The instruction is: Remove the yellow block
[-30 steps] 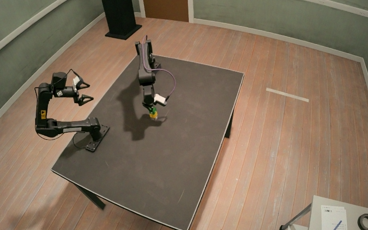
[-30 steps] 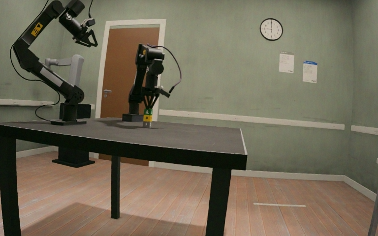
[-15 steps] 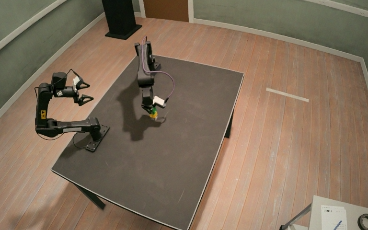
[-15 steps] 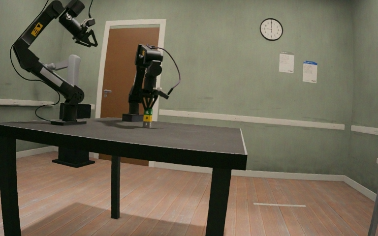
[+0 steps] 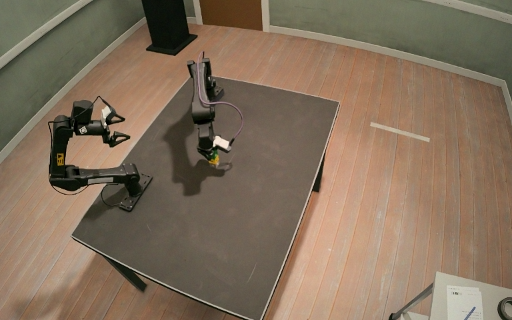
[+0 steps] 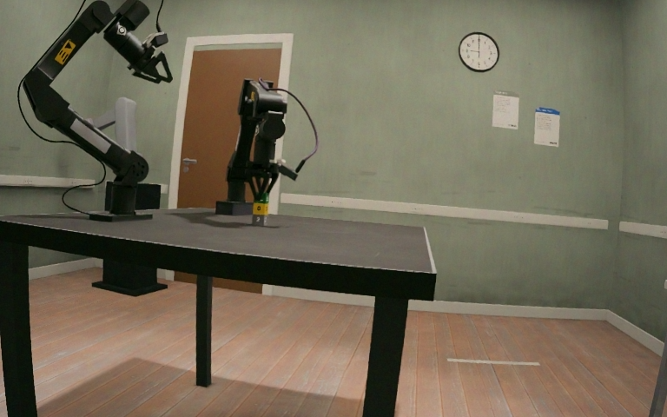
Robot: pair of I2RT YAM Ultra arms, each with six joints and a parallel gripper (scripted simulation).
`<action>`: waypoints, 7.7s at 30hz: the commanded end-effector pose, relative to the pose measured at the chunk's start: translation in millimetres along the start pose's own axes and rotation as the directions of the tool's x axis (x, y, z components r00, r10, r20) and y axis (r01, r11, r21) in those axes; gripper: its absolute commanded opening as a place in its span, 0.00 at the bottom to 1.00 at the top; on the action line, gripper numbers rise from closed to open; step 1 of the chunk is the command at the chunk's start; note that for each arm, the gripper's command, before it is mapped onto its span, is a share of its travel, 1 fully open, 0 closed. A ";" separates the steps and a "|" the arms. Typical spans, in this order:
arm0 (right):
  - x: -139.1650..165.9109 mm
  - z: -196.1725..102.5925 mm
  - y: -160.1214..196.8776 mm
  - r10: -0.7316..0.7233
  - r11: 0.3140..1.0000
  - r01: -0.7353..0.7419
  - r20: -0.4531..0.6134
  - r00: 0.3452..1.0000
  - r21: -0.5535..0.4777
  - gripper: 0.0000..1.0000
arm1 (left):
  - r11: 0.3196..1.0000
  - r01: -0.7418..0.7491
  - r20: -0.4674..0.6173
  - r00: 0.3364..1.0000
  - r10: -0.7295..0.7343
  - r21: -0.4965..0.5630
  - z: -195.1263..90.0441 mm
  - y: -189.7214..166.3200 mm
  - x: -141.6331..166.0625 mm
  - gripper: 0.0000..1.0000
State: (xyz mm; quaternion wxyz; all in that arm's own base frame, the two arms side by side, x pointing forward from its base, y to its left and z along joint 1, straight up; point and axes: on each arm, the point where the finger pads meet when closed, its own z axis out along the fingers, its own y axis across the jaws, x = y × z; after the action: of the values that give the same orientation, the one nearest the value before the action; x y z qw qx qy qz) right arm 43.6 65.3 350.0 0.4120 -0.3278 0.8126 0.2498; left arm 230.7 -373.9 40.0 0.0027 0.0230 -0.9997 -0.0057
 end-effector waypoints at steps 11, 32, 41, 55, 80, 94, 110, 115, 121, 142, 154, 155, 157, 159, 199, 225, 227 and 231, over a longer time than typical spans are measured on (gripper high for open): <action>2.4 1.2 -0.9 0.004 1.000 -0.004 -0.001 1.000 0.001 1.00 | 1.000 -0.002 0.013 1.000 0.001 0.026 -6.1 -6.8 1.6 0.46; 2.4 1.2 -0.9 0.004 1.000 -0.004 -0.001 1.000 0.001 1.00 | 1.000 -0.001 0.014 1.000 0.001 0.028 -19.5 -3.5 -1.0 0.27; 2.4 1.2 -0.9 0.004 1.000 -0.004 -0.001 1.000 0.001 1.00 | 1.000 -0.002 0.014 1.000 0.002 0.028 -47.8 -2.3 -0.6 0.27; 2.4 1.2 -0.9 0.004 1.000 -0.004 -0.001 1.000 0.001 1.00 | 0.999 -0.008 0.028 1.000 0.007 0.051 -49.0 44.8 23.6 0.27; -90.4 182.5 -31.3 -0.370 0.926 0.378 -0.200 0.907 0.004 0.55 | 1.000 0.006 0.006 1.000 -0.006 0.011 -57.6 136.3 71.5 0.27; 0.2 340.3 -96.8 -0.478 0.878 0.393 -0.516 0.711 -0.273 0.55 | 1.000 0.006 0.006 1.000 -0.006 0.011 -57.8 137.8 72.3 0.27; 60.2 393.2 -83.7 -0.683 0.729 0.459 -0.494 0.538 -0.508 0.55 | 1.000 0.006 0.006 1.000 -0.006 0.011 -57.8 137.9 72.3 0.27; 62.4 394.7 -83.1 -0.678 0.734 0.455 -0.505 0.534 -0.504 0.55 | 1.000 0.006 0.006 1.000 -0.006 0.011 -57.8 137.9 72.3 0.27; 66.5 403.7 -80.3 -0.682 0.730 0.457 -0.502 0.531 -0.508 0.55 | 1.000 -0.001 0.011 1.000 0.001 0.019 -67.9 136.4 69.9 0.27; 86.8 418.2 -79.1 -0.677 0.735 0.447 -0.511 0.530 -0.510 0.55 | 1.000 0.000 0.007 1.000 0.000 0.013 -62.6 135.4 71.4 0.27; 84.2 416.3 -78.6 -0.678 0.734 0.451 -0.508 0.532 -0.508 0.43 | 1.000 0.000 0.007 1.000 0.000 0.013 -62.6 135.4 71.4 0.27; 81.0 415.6 -80.8 -0.677 0.735 0.453 -0.507 0.533 -0.505 0.43 | 1.000 0.000 0.007 1.000 0.000 0.013 -62.6 135.4 71.4 0.27; 81.0 415.6 -80.8 -0.677 0.735 0.453 -0.507 0.533 -0.505 0.40 | 1.000 0.000 0.007 1.000 0.000 0.013 -62.6 135.4 71.4 0.27; 81.0 415.6 -80.8 -0.677 0.735 0.453 -0.507 0.533 -0.505 0.37 | 1.000 0.000 0.007 1.000 0.000 0.013 -62.6 135.4 71.4 0.27; 55.0 387.2 -81.0 -0.684 0.729 0.478 -0.490 0.540 -0.490 0.27 | 1.000 0.000 0.007 1.000 0.000 0.013 -62.6 135.4 71.4 0.27; 148.9 297.3 -68.5 -0.670 0.741 0.423 -0.531 0.519 -0.521 0.27 | 1.000 0.000 0.007 1.000 0.000 0.013 -62.6 135.4 71.4 0.27; 148.9 297.3 -68.5 -0.670 0.741 0.423 -0.531 0.519 -0.521 0.27 | 1.000 0.000 0.007 1.000 0.000 0.013 -62.6 135.4 71.4 0.27; 140.9 298.0 -68.9 -0.670 0.741 0.423 -0.531 0.519 -0.522 0.27 | 1.000 0.000 0.007 1.000 0.000 0.013 -62.6 135.4 71.4 0.27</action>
State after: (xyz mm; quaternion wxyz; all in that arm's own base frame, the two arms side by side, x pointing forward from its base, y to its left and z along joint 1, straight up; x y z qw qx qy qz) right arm 177.8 172.1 51.2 0.0572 -0.7024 0.7037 0.0908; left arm 149.0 -240.6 93.7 0.0090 0.0195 -0.9996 -0.0164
